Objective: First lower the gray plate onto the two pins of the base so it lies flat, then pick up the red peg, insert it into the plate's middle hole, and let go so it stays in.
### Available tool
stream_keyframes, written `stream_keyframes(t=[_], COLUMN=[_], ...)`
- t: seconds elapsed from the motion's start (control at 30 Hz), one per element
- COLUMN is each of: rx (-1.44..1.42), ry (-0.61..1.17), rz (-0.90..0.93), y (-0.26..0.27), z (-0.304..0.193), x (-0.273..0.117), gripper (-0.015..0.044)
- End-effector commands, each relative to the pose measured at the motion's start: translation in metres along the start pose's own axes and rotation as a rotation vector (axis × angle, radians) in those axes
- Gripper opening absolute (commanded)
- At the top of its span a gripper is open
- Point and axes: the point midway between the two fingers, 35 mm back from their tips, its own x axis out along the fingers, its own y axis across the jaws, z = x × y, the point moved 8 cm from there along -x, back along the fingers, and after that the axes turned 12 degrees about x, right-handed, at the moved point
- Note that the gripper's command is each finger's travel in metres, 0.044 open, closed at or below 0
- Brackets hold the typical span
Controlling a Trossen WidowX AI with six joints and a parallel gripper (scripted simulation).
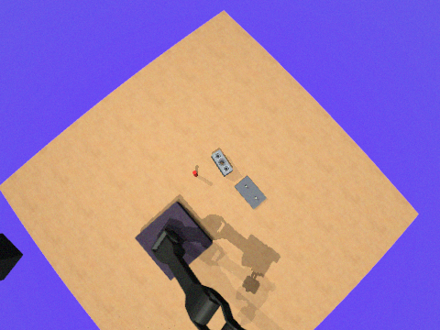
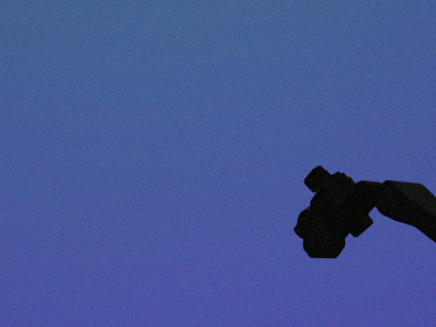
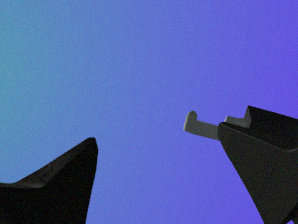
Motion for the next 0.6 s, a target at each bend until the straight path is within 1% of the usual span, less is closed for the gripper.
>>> stream_keyframes(t=[0.0,0.03,0.07,0.2,0.37,0.57], rx=[0.000,-0.007,-0.027,-0.177,-0.361,-0.568], ry=[0.000,0.008,0.030,0.209,0.443,0.706], rz=[0.000,0.001,0.003,0.036,0.112,0.233], y=[0.000,0.001,0.003,0.019,0.039,0.058], z=[0.000,-0.001,-0.005,-0.029,-0.055,-0.071], x=[0.000,-0.001,-0.006,-0.042,-0.096,-0.169], gripper=[0.0426,0.0440,0.0440,0.0440,0.0440,0.0440])
